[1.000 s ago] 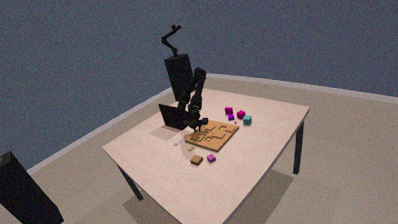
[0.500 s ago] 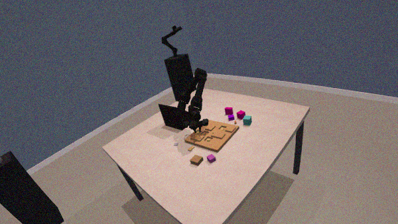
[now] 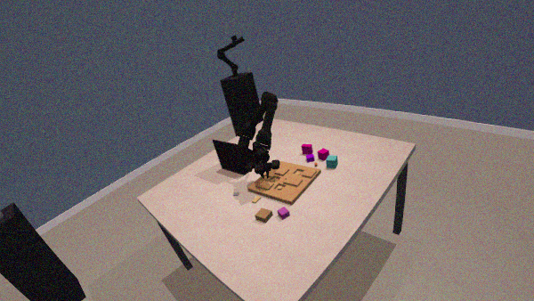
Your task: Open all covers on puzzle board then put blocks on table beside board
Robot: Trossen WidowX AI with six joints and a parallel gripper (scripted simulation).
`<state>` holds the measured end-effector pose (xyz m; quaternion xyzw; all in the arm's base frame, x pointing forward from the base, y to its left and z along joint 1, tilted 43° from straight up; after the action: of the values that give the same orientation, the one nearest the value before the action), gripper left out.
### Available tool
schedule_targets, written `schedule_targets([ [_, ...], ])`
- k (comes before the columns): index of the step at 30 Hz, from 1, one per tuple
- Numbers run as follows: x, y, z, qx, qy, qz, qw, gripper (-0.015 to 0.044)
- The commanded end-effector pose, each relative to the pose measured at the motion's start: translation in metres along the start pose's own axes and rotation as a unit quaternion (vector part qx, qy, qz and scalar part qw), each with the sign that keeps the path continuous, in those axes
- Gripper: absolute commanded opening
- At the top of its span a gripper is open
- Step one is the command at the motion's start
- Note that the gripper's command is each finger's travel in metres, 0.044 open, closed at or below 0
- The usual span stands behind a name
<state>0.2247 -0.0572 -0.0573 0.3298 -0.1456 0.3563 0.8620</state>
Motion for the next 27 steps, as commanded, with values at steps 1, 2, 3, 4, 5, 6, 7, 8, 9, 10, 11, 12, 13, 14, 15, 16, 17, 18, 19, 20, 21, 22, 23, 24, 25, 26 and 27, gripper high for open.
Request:
schedule_targets([
  [1, 0.000, 0.000, 0.001, 0.000, 0.000, 0.001, 1.000, 0.0080],
  [2, 0.000, 0.000, 0.002, 0.000, 0.000, 0.000, 1.000, 0.0080],
  [3, 0.000, 0.000, 0.003, 0.000, 0.000, 0.000, 1.000, 0.0080],
  [4, 0.000, -0.001, 0.005, 0.000, 0.000, 0.000, 1.000, 0.0080],
  [5, 0.000, -0.001, 0.006, -0.001, 0.000, 0.000, 1.000, 0.0080],
  [6, 0.000, -0.001, 0.007, -0.001, 0.000, 0.000, 1.000, 0.0080],
  [7, 0.000, -0.001, 0.008, -0.001, 0.000, 0.000, 1.000, 0.0080],
  [8, 0.000, -0.001, 0.010, -0.001, 0.000, 0.000, 1.000, 0.0080],
  [9, 0.000, -0.001, 0.011, -0.001, 0.000, 0.000, 1.000, 0.0080],
  [10, 0.000, -0.001, 0.012, -0.001, 0.000, 0.000, 1.000, 0.0080],
  [11, 0.000, -0.001, 0.014, -0.001, 0.000, 0.000, 1.000, 0.0080],
  [12, 0.000, -0.001, 0.015, -0.001, 0.000, 0.000, 1.000, 0.0080],
  [13, 0.000, -0.001, 0.016, -0.001, 0.000, 0.000, 1.000, 0.0080],
  [14, 0.000, -0.001, 0.017, -0.001, 0.000, 0.000, 1.000, 0.0080],
  [15, 0.000, -0.002, 0.019, -0.001, 0.000, 0.000, 1.000, 0.0080],
  [16, 0.000, -0.002, 0.020, -0.001, 0.000, 0.000, 1.000, 0.0080],
  [17, 0.000, -0.002, 0.021, -0.001, 0.000, -0.001, 1.000, 0.0080],
  [18, 0.000, -0.002, 0.022, -0.001, 0.000, -0.001, 1.000, 0.0080],
  [19, 0.000, -0.002, 0.024, -0.001, 0.000, -0.001, 1.000, 0.0080],
  [20, 0.000, -0.002, 0.025, -0.001, 0.000, -0.001, 1.000, 0.0080],
  [21, 0.000, -0.002, 0.026, -0.001, -0.001, -0.001, 1.000, 0.0080],
  [22, 0.000, -0.002, 0.028, -0.001, -0.001, -0.001, 1.000, 0.0080],
  [23, 0.000, -0.002, 0.029, -0.001, -0.001, -0.001, 1.000, 0.0080],
  [24, 0.000, -0.002, 0.030, -0.001, -0.001, -0.001, 1.000, 0.0080],
  [25, 0.000, -0.002, 0.032, -0.001, -0.001, -0.001, 1.000, 0.0080],
  [26, 0.000, -0.002, 0.033, -0.001, -0.001, -0.001, 1.000, 0.0080],
  [27, 0.000, -0.002, 0.034, -0.001, -0.001, -0.001, 1.000, 0.0080],
])
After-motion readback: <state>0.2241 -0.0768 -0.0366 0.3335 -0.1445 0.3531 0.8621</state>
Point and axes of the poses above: the point midway between the two fingers, 35 mm back from their tips, its own z axis back along the fingers, its own x axis across the jaws, y = z × x, the point moved 8 cm from there along z, back along the fingers, and after that the axes turned 14 degrees about z, right-handed, at the moved point
